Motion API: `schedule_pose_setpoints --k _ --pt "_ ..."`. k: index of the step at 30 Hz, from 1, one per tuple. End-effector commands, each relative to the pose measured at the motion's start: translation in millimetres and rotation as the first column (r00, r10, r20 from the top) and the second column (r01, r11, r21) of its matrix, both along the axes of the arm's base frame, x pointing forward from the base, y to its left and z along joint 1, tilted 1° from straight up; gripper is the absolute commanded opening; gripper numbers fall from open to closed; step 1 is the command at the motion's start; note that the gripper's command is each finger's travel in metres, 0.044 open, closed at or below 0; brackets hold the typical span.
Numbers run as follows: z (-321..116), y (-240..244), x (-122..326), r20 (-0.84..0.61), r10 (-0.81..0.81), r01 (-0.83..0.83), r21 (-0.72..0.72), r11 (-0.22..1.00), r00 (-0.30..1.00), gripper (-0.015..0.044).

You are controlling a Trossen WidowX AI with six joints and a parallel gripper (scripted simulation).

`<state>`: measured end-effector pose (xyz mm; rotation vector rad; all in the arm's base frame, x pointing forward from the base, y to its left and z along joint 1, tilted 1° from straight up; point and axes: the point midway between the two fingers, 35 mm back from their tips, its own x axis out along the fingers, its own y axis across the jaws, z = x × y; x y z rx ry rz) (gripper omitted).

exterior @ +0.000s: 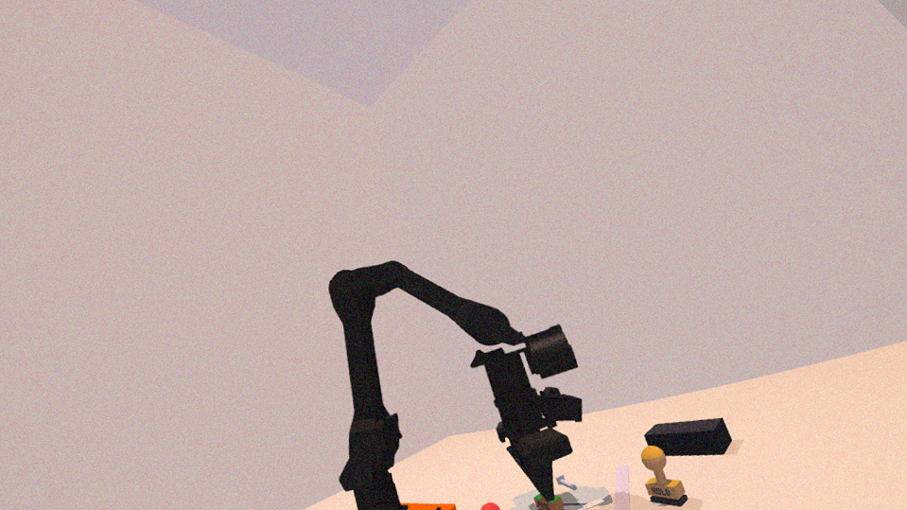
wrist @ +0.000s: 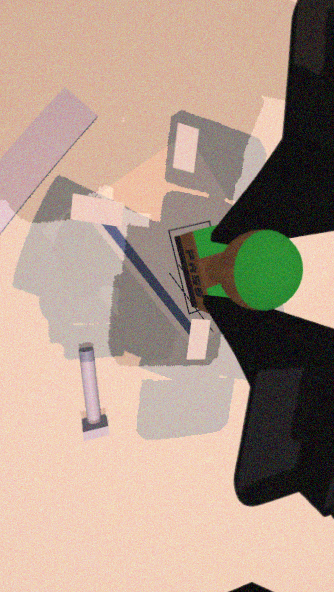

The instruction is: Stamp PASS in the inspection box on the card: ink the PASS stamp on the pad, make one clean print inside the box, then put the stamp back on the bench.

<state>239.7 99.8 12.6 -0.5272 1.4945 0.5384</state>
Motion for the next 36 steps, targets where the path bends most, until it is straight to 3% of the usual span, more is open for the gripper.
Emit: schedule_pose_setpoints --k 1,36 --pt "-1.9 -0.3 0.4 0.002 -0.004 0.004 -0.003 1.000 1.000 0.0000" --pt "5.2 -0.2 0.4 0.002 -0.004 0.004 -0.003 1.000 1.000 0.0000"
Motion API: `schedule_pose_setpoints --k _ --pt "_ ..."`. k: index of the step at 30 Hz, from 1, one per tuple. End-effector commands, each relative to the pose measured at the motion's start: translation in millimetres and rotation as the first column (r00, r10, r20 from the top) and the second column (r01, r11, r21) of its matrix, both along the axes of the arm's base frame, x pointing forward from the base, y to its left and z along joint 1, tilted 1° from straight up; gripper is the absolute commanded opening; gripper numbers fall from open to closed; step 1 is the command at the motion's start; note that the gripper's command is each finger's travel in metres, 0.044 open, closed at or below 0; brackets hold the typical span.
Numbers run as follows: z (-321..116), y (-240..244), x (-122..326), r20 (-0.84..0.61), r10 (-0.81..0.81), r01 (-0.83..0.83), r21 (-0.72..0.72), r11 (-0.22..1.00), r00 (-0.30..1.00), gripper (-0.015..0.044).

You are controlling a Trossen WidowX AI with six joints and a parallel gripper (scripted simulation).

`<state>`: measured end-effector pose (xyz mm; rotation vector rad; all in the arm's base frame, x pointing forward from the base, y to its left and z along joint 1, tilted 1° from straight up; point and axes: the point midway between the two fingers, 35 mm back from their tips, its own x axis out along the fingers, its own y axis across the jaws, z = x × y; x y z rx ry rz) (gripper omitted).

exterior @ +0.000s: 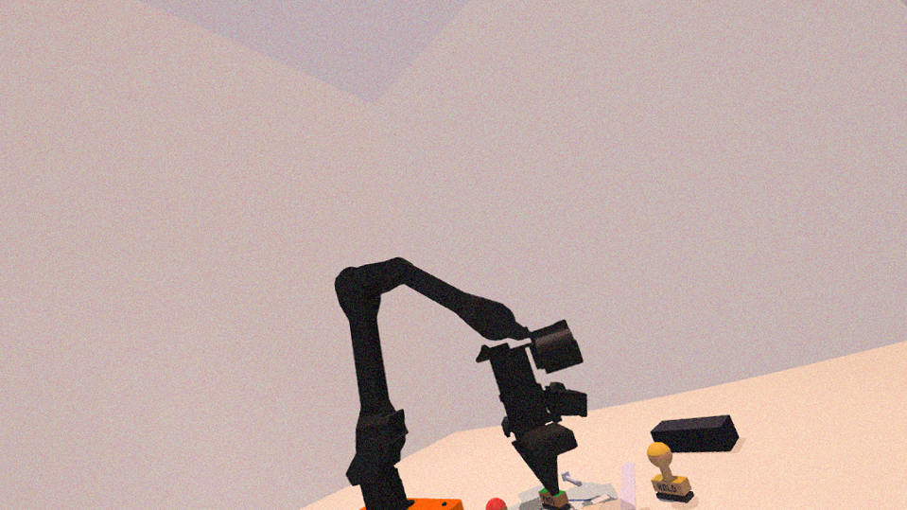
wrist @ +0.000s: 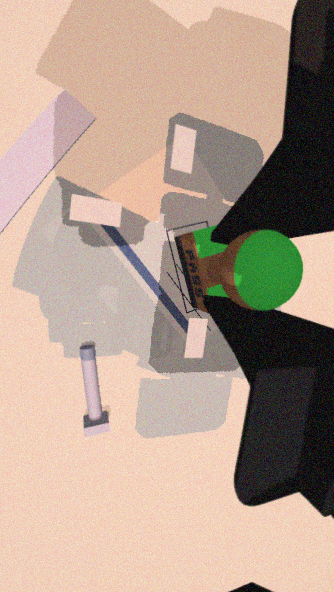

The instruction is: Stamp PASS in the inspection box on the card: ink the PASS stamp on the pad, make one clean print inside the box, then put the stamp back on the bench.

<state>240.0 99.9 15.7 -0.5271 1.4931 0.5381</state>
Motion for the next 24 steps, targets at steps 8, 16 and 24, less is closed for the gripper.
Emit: schedule_pose_setpoints --k 8,16,24 --pt "6 0 0 0.001 -0.004 0.004 -0.003 1.000 1.000 0.0000" --pt "17 0 1 0.001 -0.004 0.004 -0.003 1.000 1.000 0.0000" --pt "30 1 2 0.001 -0.004 0.004 -0.003 1.000 1.000 0.0000"
